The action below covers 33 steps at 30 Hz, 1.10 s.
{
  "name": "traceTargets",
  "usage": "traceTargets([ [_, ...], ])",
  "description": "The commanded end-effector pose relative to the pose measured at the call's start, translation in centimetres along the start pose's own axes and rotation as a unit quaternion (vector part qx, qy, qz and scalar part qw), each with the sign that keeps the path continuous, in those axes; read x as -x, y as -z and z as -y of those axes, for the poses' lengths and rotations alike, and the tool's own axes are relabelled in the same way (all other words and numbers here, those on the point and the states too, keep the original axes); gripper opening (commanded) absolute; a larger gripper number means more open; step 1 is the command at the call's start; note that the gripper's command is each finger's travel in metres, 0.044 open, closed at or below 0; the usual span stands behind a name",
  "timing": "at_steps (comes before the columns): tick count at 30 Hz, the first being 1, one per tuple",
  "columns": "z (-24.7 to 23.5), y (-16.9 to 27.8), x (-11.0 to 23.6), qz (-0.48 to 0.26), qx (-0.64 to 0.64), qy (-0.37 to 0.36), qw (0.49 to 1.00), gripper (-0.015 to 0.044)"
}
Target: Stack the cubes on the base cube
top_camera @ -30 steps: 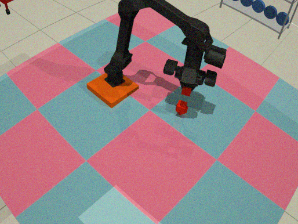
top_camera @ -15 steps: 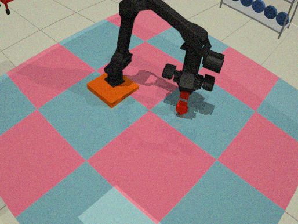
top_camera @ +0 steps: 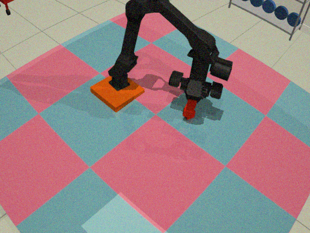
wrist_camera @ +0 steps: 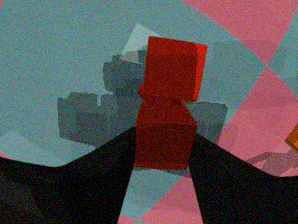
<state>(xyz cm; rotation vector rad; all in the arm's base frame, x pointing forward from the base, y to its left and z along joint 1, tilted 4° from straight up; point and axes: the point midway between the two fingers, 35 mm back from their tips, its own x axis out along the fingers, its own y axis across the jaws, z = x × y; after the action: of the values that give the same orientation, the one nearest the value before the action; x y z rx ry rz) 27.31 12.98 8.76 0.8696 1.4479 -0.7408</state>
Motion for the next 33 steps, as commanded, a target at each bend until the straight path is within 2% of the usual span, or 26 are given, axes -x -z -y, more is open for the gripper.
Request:
traceTargets([
  [1,0.09,0.05,-0.87,-0.002,-0.001,0.002,1.000,0.0105],
  [27,0.09,0.05,-1.15,-0.002,0.001,0.002,1.000,0.0105],
  [31,0.09,0.05,-1.15,-0.002,0.001,0.002,1.000,0.0205],
  [33,0.09,0.05,-1.15,-0.002,0.001,0.002,1.000,0.0205],
])
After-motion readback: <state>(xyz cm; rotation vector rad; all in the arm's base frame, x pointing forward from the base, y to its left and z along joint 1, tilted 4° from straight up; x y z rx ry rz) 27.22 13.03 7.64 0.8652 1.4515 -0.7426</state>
